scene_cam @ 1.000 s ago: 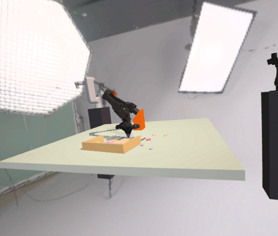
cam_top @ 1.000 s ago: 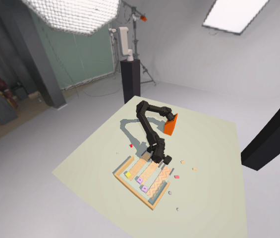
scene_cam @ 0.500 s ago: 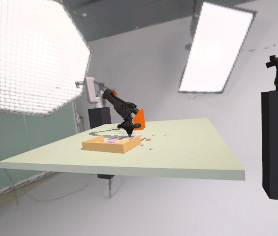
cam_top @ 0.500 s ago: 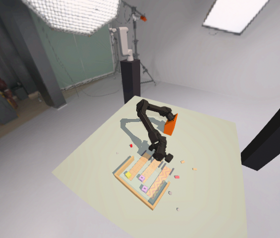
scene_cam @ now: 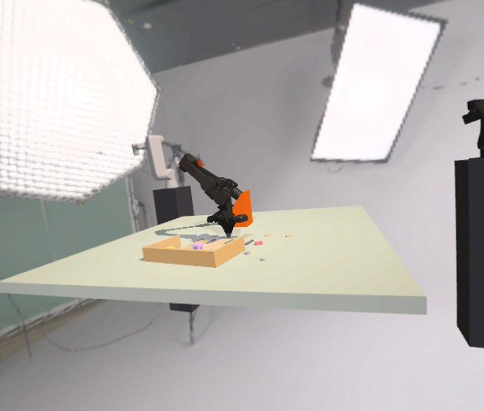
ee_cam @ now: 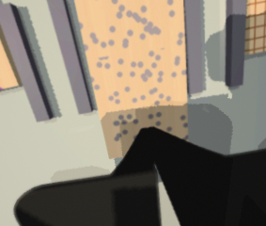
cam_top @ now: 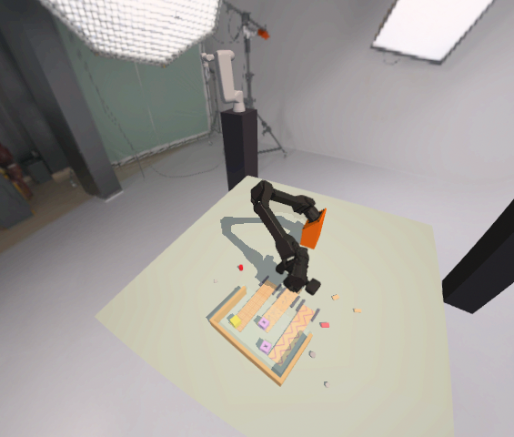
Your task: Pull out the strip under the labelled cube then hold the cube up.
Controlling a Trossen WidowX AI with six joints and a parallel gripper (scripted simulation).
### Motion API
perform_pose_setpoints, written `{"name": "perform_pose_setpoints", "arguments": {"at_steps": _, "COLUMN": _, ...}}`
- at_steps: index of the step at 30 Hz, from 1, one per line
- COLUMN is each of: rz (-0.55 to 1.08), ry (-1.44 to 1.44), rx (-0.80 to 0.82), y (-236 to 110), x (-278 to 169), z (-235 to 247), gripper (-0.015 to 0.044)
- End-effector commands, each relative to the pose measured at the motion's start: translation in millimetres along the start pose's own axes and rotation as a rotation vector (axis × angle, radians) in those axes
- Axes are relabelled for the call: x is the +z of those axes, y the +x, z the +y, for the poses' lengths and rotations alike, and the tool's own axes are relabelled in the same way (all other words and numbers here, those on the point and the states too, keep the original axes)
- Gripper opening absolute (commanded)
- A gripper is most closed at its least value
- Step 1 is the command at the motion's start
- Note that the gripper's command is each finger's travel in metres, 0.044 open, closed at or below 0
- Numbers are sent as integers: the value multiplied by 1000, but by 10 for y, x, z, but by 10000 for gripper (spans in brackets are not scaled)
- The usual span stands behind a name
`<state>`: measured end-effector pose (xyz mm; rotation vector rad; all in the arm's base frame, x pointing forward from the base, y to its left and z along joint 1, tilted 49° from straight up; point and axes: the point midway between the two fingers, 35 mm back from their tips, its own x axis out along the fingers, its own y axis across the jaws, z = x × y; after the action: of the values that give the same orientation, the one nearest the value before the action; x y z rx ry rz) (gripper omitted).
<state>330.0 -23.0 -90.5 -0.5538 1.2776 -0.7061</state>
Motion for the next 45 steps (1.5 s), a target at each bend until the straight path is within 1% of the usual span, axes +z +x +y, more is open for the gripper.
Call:
{"name": "perform_pose_setpoints", "arguments": {"at_steps": 1, "rz": 27, "ry": -13, "rx": -2, "y": 49, "x": -162, "z": -15, "gripper": 0}}
{"name": "perform_pose_setpoints", "arguments": {"at_steps": 45, "rz": 29, "ry": -15, "rx": -2, "y": 47, "x": -689, "z": -31, "gripper": 0}}
